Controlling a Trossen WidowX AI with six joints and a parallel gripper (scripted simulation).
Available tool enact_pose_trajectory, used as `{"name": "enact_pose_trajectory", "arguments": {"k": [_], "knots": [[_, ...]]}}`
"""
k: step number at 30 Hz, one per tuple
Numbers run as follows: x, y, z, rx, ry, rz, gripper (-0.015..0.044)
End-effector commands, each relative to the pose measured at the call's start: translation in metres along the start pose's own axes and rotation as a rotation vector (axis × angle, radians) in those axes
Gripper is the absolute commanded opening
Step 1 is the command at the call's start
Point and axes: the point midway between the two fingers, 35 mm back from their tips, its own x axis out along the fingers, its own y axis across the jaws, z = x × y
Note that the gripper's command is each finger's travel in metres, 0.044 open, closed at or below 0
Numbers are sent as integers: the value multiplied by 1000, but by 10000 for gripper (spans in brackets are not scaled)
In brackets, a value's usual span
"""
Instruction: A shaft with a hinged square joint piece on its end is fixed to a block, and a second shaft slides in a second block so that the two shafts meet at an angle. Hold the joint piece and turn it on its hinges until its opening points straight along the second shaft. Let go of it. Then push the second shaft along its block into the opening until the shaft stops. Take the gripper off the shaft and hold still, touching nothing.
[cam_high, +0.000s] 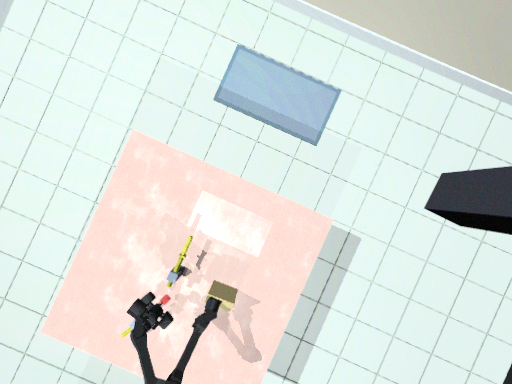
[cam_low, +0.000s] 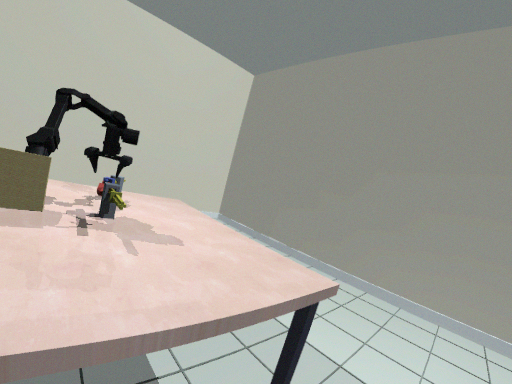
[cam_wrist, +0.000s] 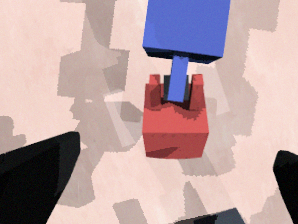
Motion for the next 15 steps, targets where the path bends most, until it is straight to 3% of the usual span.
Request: {"name": "enact_pose_trajectory", "arguments": {"k": [1, 15], "knots": [[2, 0, -3, -91, -23, 4, 440], [33, -5, -12, -96, -16, 0, 440]]}}
